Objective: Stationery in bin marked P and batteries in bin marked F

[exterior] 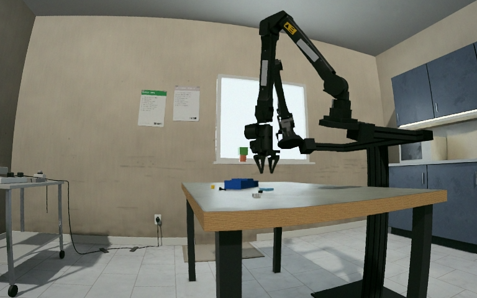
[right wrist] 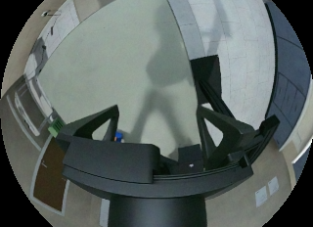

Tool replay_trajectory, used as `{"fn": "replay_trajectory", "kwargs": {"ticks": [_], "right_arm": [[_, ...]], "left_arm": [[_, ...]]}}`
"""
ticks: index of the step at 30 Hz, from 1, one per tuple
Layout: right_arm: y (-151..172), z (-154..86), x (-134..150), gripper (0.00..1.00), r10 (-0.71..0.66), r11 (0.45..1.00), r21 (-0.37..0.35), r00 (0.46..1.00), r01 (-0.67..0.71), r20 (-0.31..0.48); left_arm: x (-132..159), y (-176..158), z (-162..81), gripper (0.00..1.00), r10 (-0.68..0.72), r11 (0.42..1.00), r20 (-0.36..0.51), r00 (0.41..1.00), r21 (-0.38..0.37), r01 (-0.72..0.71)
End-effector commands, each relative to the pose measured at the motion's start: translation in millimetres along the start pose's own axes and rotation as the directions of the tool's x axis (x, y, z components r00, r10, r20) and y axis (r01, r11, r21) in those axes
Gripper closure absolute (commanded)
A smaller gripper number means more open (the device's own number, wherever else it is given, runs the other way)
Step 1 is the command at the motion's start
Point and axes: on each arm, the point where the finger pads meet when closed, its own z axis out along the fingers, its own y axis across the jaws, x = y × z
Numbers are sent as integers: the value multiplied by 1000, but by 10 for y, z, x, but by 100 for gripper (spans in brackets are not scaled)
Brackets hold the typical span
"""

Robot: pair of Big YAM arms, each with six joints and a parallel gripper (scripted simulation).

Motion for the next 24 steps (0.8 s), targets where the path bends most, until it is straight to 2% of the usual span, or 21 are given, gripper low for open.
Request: {"fn": "replay_trajectory", "kwargs": {"ticks": [1,12,15,16,19,20,24], "right_arm": [[-38,-163,-238,0,15,1000,6,999,-15,36],[-38,-163,-238,0,15,1000,6,999,-15,36],[-38,-163,-238,0,15,1000,6,999,-15,36],[-38,-163,-238,0,15,1000,6,999,-15,36],[-38,-163,-238,0,15,1000,6,999,-15,36],[-38,-163,-238,0,15,1000,6,999,-15,36],[-38,-163,-238,0,15,1000,6,999,-15,36]], "left_arm": [[-58,55,146,47,-5,1000,11,1000,-1,5],[-42,55,596,47,-4,1000,5,1000,-1,4],[-51,59,620,47,-4,1000,5,1000,-1,4],[-206,105,475,47,10,1000,39,999,-24,-9],[-164,107,481,47,4,1000,19,1000,-11,-4],[-80,47,622,47,5,1000,0,1000,0,-5],[47,7,688,47,1,1000,-12,1000,8,-1]]}}
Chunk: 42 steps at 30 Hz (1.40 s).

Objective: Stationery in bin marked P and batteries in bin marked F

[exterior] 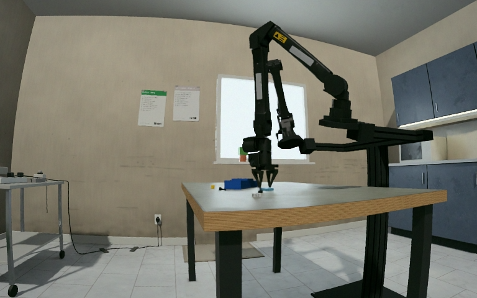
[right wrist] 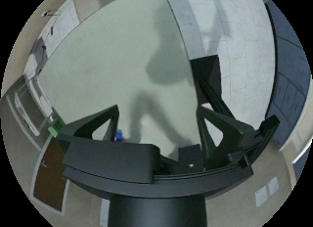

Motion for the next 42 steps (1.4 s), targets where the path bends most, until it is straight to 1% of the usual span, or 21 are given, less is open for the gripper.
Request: {"fn": "replay_trajectory", "kwargs": {"ticks": [1,5,6,16,17,42], "right_arm": [[-38,-163,-238,0,15,1000,6,999,-15,36],[-38,-163,-238,0,15,1000,6,999,-15,36],[-38,-163,-238,0,15,1000,6,999,-15,36],[-38,-163,-238,0,15,1000,6,999,-15,36],[-38,-163,-238,0,15,1000,6,999,-15,36],[-38,-163,-238,0,15,1000,6,999,-15,36]], "left_arm": [[127,-37,107,47,2,1000,-19,1000,8,-2],[117,-48,143,47,5,1000,-15,1000,6,-5],[42,-18,76,47,1,1000,-3,1000,-1,-1],[43,-13,76,47,1,1000,-3,1000,-1,-1],[43,-13,76,66,1,1000,-3,1000,-1,-1],[50,-7,74,66,1,1000,-3,1000,-1,-1]]}}
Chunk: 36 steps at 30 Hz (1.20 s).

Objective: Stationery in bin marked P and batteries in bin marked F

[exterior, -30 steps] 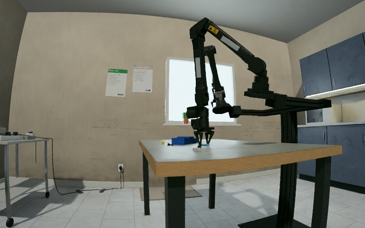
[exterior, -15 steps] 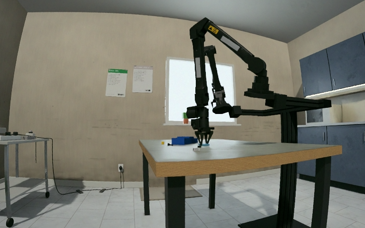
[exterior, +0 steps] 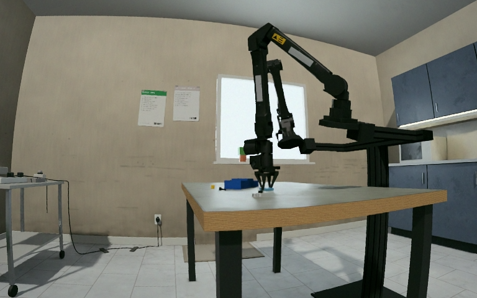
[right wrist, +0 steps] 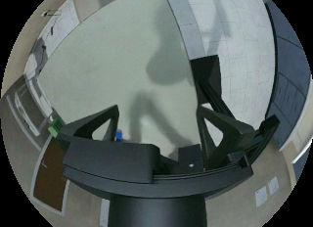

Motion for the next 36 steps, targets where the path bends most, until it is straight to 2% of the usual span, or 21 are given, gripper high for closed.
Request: {"fn": "replay_trajectory", "kwargs": {"ticks": [1,5,15,18,26,28,29,34,35,36], "right_arm": [[-38,-163,-238,0,15,1000,6,999,-15,36],[-38,-163,-238,0,15,1000,6,999,-15,36],[-38,-163,-238,0,15,1000,6,999,-15,36],[-38,-163,-238,0,15,1000,6,999,-15,36],[-38,-163,-238,0,15,1000,6,999,-15,36],[-38,-163,-238,0,15,1000,6,999,-15,36],[-38,-163,-238,0,15,1000,6,999,-15,36],[-38,-163,-238,0,15,1000,6,999,-15,36],[-38,-163,-238,0,15,1000,6,999,-15,36],[-38,-163,-238,0,15,1000,6,999,-15,36]], "left_arm": [[-25,34,-22,66,0,1000,9,1000,-7,0],[-23,35,-23,66,0,1000,9,1000,-7,0],[-25,3,-388,66,2,1000,10,1000,-7,-2],[9,36,-401,66,-14,1000,6,1000,-2,14],[-21,-2,-685,66,2,1000,10,1000,-7,-2],[-7,37,-679,66,-12,1000,10,1000,-5,12],[78,-16,-559,66,-11,1000,-20,1000,11,11],[89,-30,-554,66,-2,1000,-18,1000,10,2],[-37,36,-625,66,-1,1000,13,1000,-8,1],[-37,36,-625,66,-1,1000,13,1000,-8,1]]}}
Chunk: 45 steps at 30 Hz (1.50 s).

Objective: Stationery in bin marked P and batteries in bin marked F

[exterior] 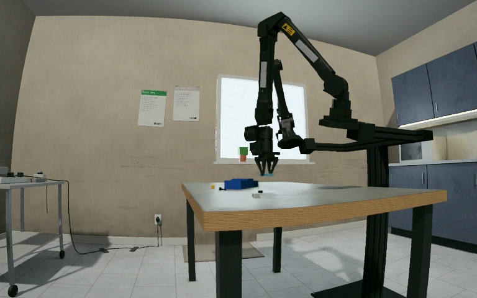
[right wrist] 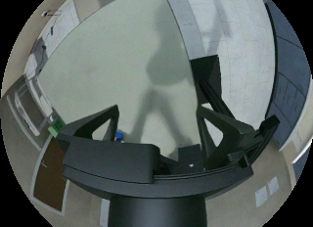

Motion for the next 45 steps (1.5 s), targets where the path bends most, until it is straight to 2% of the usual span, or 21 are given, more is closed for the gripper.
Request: {"fn": "replay_trajectory", "kwargs": {"ticks": [1,7,8,11,13,15,30,33,39,43,45], "right_arm": [[-38,-163,-238,0,15,1000,6,999,-15,36],[-38,-163,-238,0,15,1000,6,999,-15,36],[-38,-163,-238,0,15,1000,6,999,-15,36],[-38,-163,-238,0,15,1000,6,999,-15,36],[-38,-163,-238,0,15,1000,6,999,-15,36],[-38,-163,-238,0,15,1000,6,999,-15,36],[-38,-163,-238,0,15,1000,6,999,-15,36],[-38,-163,-238,0,15,1000,6,999,-15,36],[-38,-163,-238,0,15,1000,6,999,-15,36],[-38,-163,-238,0,15,1000,6,999,-15,36],[-38,-163,-238,0,15,1000,6,999,-15,36]], "left_arm": [[-53,29,-25,66,-4,1000,12,1000,-4,4],[-54,28,-25,66,-4,1000,12,1000,-4,4],[-22,-2,-118,66,-6,1000,9,1000,-2,6],[-24,-2,-145,66,0,1000,9,1000,-3,0],[-196,-27,-53,66,2,1000,0,1000,2,-2],[-196,-27,-53,66,2,1000,0,1000,2,-2],[-1133,-98,-65,66,0,1000,6,1000,-1,0],[-1178,-64,-57,66,-10,1000,5,1000,1,10],[-1559,-132,-73,66,0,1000,9,1000,-1,0],[-1806,-150,-78,66,-190,982,11,982,-2,190],[-1929,-159,-80,66,-239,971,13,971,-1,239]]}}
